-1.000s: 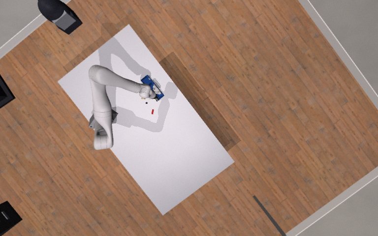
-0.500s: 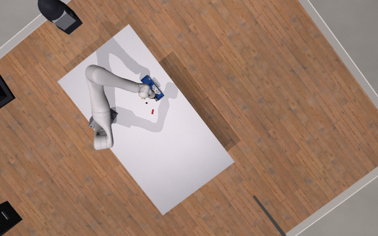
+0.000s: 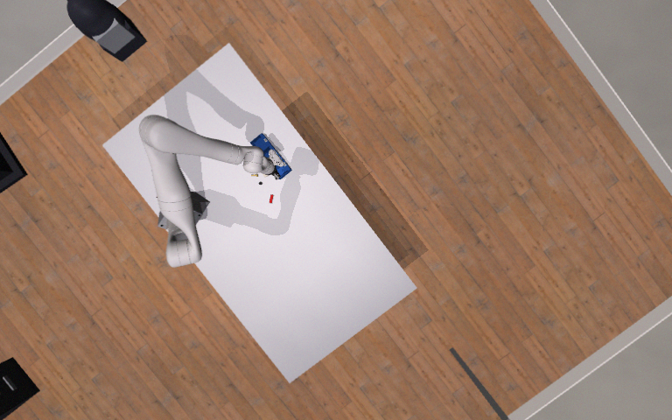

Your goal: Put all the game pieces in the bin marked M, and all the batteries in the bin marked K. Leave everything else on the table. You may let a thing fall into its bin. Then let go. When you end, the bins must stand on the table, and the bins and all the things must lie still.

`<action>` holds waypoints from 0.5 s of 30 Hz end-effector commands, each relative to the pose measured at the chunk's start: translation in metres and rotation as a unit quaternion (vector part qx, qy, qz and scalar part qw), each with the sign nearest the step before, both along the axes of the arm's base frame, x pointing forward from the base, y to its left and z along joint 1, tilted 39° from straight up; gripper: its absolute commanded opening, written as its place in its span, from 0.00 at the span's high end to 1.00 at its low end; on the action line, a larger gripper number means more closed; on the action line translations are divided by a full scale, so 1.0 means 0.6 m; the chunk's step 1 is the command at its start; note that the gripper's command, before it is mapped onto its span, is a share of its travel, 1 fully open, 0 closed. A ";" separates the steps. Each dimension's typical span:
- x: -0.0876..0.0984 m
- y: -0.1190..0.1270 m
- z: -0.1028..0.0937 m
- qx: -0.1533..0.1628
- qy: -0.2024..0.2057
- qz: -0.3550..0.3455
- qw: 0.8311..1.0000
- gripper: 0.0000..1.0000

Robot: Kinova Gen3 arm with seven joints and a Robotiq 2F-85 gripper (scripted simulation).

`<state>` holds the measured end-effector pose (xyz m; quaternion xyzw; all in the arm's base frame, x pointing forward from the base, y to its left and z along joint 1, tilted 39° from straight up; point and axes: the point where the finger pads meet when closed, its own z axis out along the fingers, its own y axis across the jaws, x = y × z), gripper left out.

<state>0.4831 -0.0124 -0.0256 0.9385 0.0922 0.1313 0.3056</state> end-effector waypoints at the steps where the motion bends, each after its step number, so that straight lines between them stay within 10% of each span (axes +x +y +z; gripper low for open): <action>1: -0.005 0.006 0.002 0.002 0.002 0.001 1.000 0.91; 15: -0.014 0.087 -0.061 0.001 0.003 0.001 1.000 0.91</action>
